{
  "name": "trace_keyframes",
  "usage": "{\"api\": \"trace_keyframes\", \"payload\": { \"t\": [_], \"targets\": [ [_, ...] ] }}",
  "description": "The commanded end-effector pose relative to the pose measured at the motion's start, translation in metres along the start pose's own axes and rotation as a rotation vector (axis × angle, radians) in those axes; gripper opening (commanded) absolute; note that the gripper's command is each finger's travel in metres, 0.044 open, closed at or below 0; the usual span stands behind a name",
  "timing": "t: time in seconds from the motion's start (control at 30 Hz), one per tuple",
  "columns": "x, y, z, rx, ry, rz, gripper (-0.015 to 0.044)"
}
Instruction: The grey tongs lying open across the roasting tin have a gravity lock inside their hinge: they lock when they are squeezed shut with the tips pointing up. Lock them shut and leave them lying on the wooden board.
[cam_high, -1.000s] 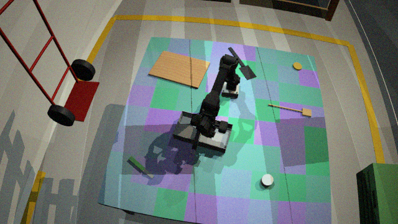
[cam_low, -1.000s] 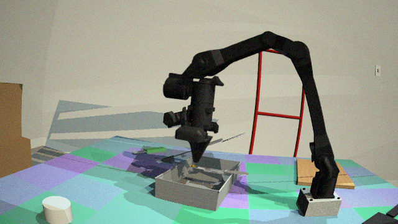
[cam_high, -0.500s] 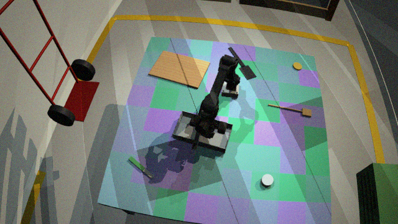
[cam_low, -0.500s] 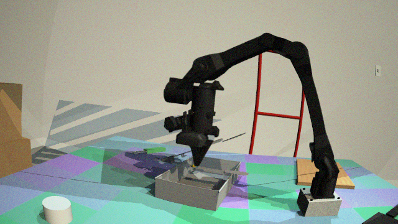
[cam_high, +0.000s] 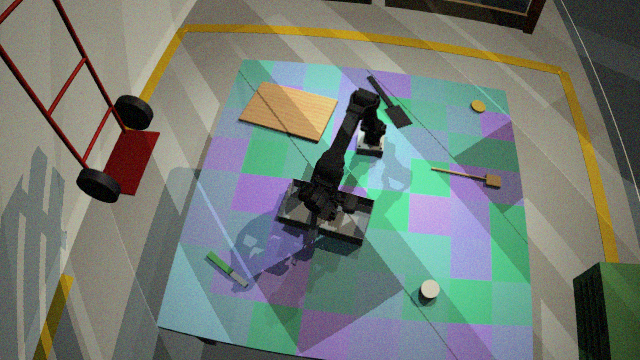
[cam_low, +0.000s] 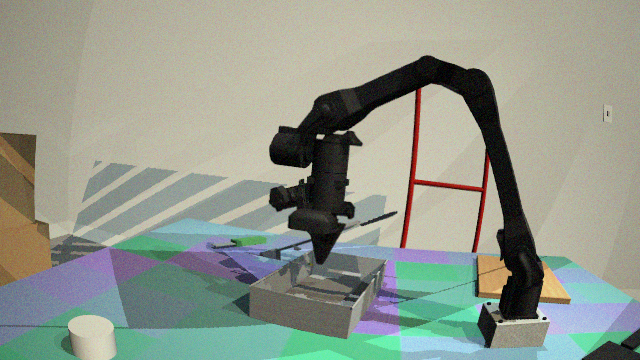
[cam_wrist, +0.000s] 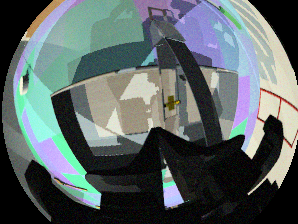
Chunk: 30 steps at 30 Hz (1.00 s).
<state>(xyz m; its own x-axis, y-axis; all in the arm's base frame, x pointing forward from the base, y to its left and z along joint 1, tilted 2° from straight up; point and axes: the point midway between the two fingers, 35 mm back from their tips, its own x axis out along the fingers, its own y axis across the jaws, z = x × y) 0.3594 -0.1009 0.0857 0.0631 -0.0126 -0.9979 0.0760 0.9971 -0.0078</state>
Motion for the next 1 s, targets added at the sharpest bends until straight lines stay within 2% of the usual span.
{"api": "trace_keyframes", "payload": {
  "t": [0.0,0.97],
  "targets": [
    [0.0,-0.005,0.002,-0.002,-0.002,0.005,-0.015],
    [0.0,-0.053,-0.001,-0.003,-0.002,0.001,-0.015]
  ]
}}
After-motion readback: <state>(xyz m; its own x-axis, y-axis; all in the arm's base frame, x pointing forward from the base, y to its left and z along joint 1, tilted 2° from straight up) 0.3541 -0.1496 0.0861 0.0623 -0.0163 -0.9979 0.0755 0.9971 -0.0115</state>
